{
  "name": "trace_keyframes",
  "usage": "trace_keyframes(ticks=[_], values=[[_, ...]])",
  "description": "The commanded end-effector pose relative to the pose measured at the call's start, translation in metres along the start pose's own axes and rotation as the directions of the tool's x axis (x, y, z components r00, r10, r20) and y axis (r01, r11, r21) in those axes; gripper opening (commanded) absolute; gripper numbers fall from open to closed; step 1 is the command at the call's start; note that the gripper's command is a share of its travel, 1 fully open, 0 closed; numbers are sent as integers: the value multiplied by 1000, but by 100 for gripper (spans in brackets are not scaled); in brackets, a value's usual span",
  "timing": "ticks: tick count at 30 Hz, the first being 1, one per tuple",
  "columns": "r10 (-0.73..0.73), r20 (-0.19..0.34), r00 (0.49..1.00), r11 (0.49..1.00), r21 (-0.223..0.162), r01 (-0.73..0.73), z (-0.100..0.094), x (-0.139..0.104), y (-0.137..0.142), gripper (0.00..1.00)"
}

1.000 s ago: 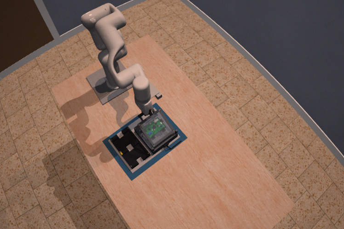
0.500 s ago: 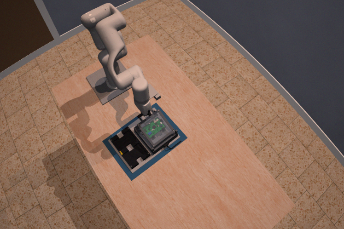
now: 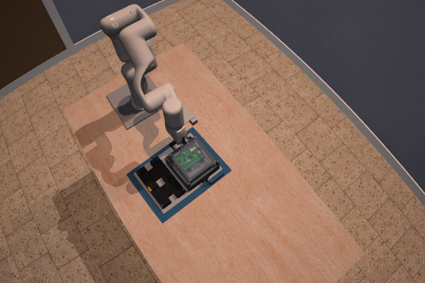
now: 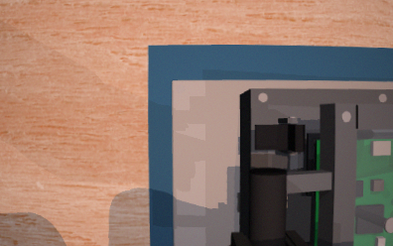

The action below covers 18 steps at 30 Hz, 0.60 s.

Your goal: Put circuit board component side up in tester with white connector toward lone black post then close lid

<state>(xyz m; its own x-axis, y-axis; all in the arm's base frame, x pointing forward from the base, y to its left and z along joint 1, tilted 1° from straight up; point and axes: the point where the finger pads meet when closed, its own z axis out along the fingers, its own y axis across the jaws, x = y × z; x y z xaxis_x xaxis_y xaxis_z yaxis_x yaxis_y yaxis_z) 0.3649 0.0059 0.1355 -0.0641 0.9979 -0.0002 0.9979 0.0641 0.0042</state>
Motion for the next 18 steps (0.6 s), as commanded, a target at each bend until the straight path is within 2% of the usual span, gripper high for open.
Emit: trace_keyframes(ticks=[1,18], values=[[0,0,1000,1000,-3,0,2,0,0,0],[0,0,1000,1000,-3,0,18,0,-2,0]])
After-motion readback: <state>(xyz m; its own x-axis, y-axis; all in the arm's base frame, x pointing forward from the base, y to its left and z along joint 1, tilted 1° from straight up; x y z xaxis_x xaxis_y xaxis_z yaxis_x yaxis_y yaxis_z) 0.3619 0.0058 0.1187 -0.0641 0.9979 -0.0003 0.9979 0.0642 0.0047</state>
